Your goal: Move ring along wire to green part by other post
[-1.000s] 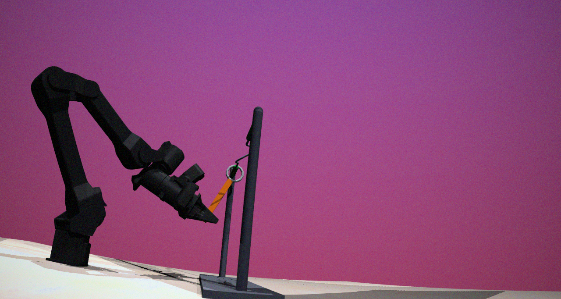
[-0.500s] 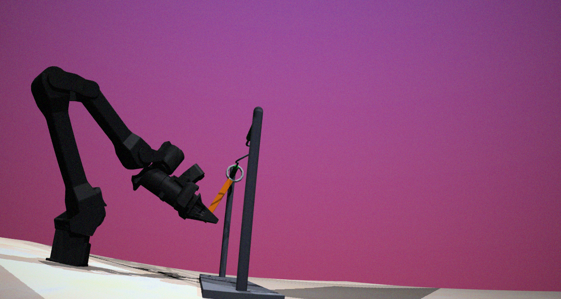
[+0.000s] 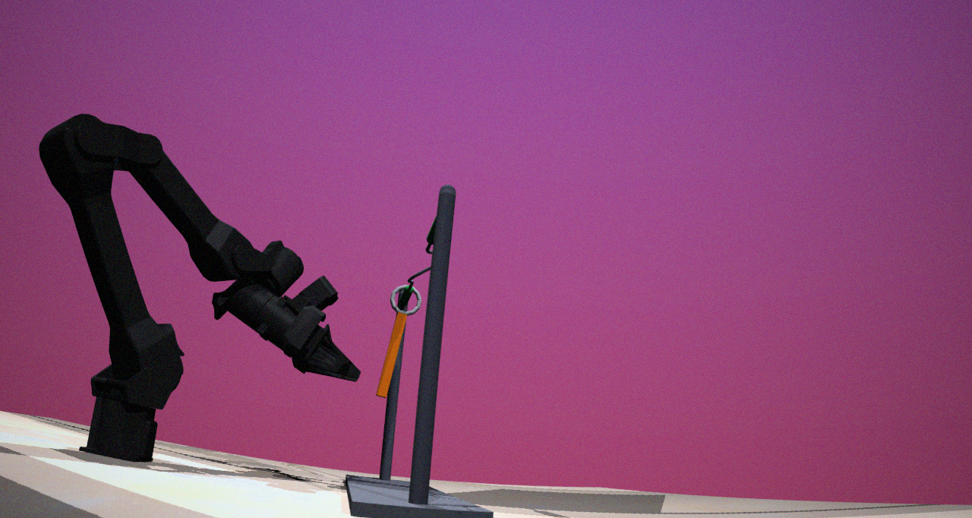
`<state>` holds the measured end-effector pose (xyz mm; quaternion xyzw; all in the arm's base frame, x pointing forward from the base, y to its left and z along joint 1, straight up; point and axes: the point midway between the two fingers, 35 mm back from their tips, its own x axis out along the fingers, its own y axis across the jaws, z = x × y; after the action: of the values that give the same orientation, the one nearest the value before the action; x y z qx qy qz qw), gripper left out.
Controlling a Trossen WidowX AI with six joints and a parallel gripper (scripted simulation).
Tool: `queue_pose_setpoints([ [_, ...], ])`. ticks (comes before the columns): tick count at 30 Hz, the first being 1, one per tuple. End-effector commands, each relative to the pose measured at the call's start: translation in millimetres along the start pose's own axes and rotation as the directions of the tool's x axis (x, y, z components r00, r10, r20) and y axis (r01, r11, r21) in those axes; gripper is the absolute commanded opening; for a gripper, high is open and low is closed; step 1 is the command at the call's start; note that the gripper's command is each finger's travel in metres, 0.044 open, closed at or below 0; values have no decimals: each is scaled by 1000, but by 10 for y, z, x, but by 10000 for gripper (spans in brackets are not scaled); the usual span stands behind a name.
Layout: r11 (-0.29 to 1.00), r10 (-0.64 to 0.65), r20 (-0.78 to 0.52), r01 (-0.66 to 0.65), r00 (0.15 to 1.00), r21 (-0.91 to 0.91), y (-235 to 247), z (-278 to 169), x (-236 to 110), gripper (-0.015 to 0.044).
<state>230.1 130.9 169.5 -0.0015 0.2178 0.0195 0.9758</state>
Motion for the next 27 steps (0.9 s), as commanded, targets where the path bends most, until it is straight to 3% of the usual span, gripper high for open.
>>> queue_pose_setpoints([
  [1,1000,0,10,0,1000,12,-7,34,-127,160],
  [26,1000,0,14,0,1000,11,-25,35,-235,160],
  [27,1000,3,10,-3,1000,6,-17,25,-244,186],
])
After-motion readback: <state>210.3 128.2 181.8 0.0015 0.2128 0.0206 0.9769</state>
